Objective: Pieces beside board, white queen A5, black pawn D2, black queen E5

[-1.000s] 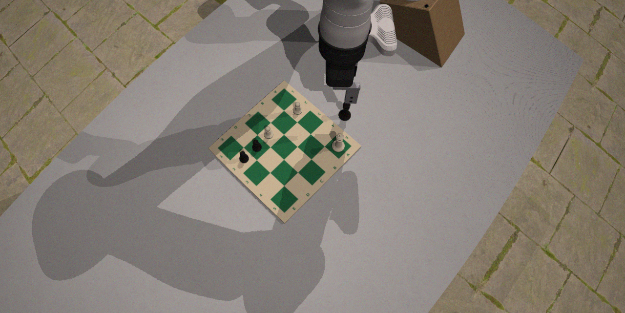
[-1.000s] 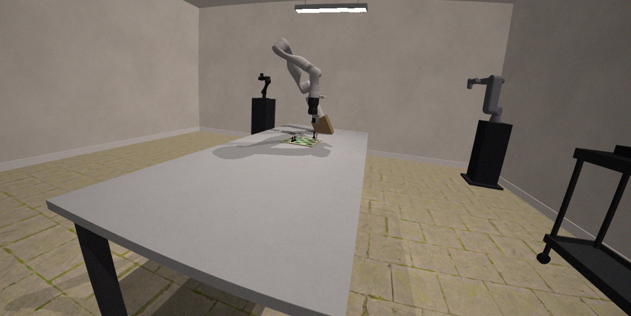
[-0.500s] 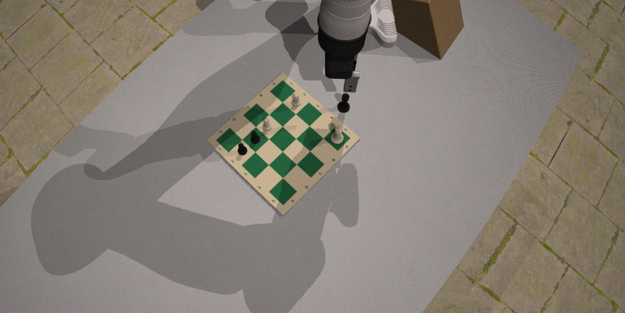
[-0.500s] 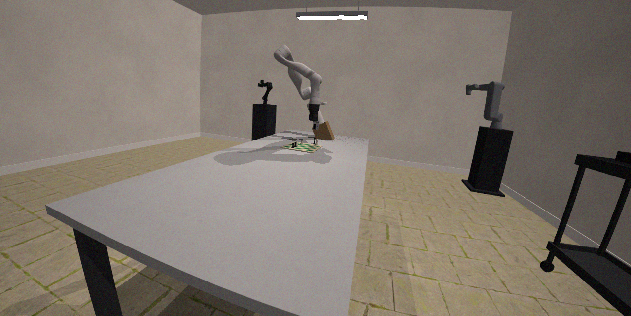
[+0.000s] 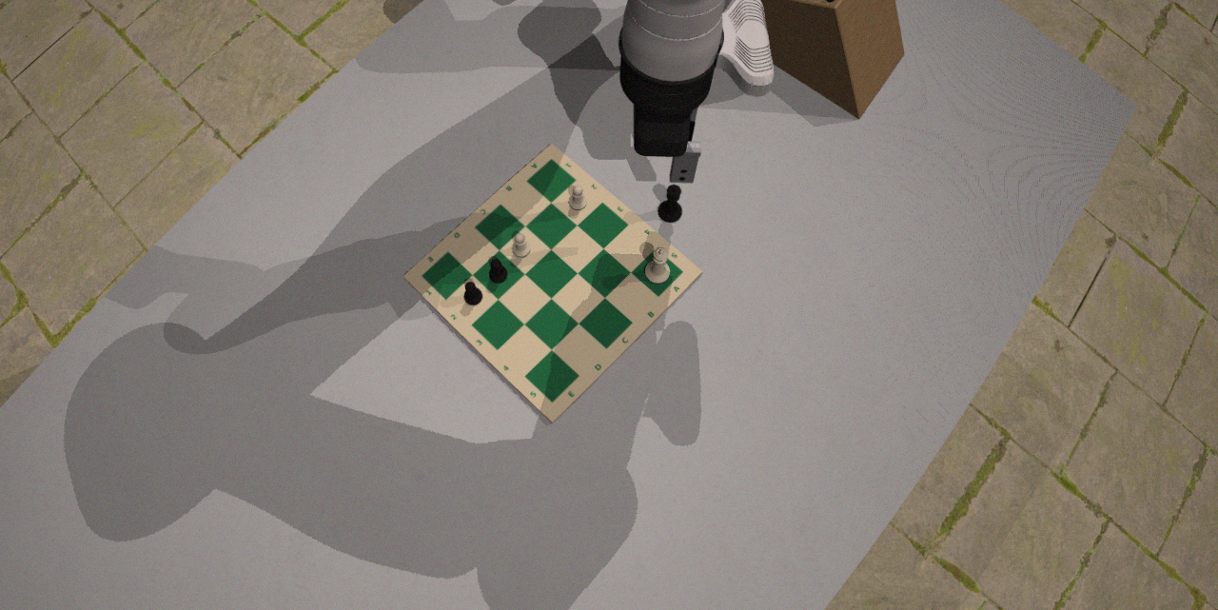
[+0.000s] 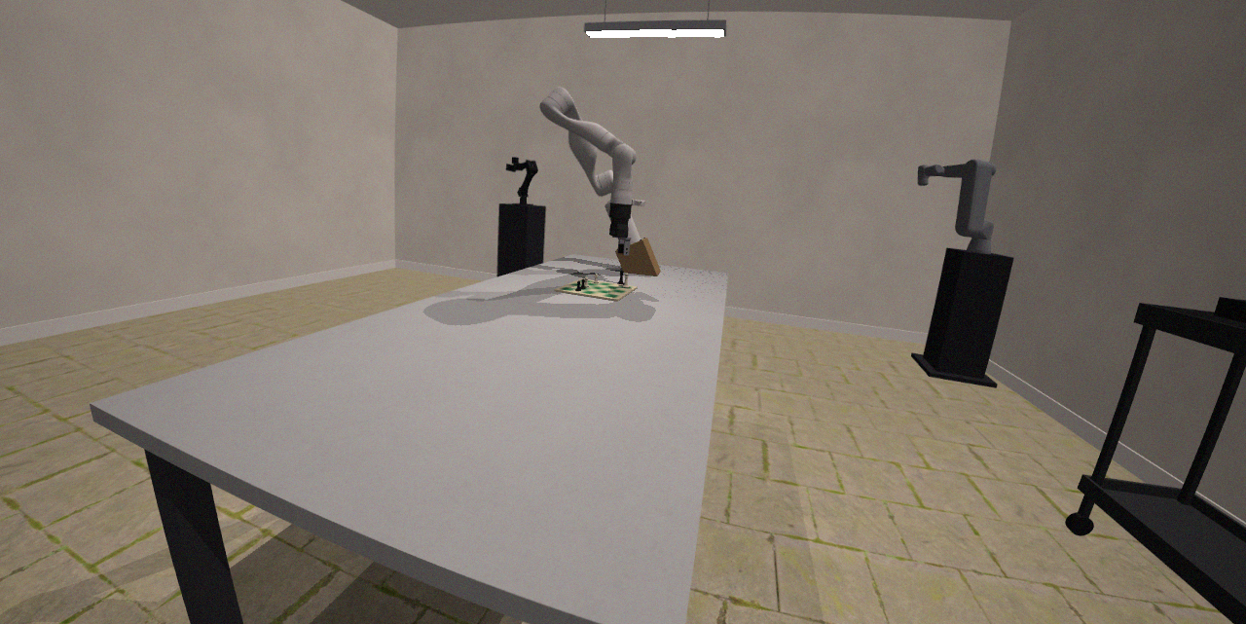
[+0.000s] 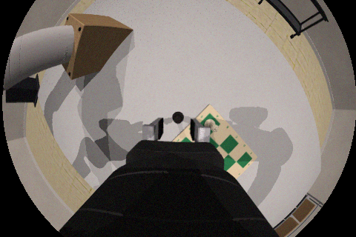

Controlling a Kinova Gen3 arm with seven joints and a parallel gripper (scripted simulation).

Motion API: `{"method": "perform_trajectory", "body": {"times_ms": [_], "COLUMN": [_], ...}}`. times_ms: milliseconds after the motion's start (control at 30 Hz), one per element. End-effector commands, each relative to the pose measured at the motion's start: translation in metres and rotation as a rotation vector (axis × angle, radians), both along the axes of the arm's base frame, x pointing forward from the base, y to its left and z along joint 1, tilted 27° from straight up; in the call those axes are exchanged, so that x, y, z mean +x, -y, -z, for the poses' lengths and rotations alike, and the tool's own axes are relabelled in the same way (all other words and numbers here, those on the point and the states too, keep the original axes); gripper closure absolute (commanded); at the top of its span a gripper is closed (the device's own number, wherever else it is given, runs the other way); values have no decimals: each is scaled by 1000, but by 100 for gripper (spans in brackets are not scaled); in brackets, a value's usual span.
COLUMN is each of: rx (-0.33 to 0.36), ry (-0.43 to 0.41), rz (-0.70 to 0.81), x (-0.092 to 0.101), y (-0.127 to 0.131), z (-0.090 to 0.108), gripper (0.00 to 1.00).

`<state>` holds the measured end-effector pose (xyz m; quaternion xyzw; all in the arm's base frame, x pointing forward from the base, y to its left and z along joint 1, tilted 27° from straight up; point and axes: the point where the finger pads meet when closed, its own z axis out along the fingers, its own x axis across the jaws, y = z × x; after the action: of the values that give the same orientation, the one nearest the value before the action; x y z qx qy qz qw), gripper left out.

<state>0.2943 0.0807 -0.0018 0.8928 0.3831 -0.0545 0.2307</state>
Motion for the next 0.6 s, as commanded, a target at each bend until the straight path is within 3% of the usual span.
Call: {"method": "perform_trajectory", "body": {"times_ms": [0,567], "rx": [1,1], "ry": [1,1], "rz": [-1,-1], "x": [0,1], "y": [-1,1], "z": [0,2], "gripper": [21,21]}}
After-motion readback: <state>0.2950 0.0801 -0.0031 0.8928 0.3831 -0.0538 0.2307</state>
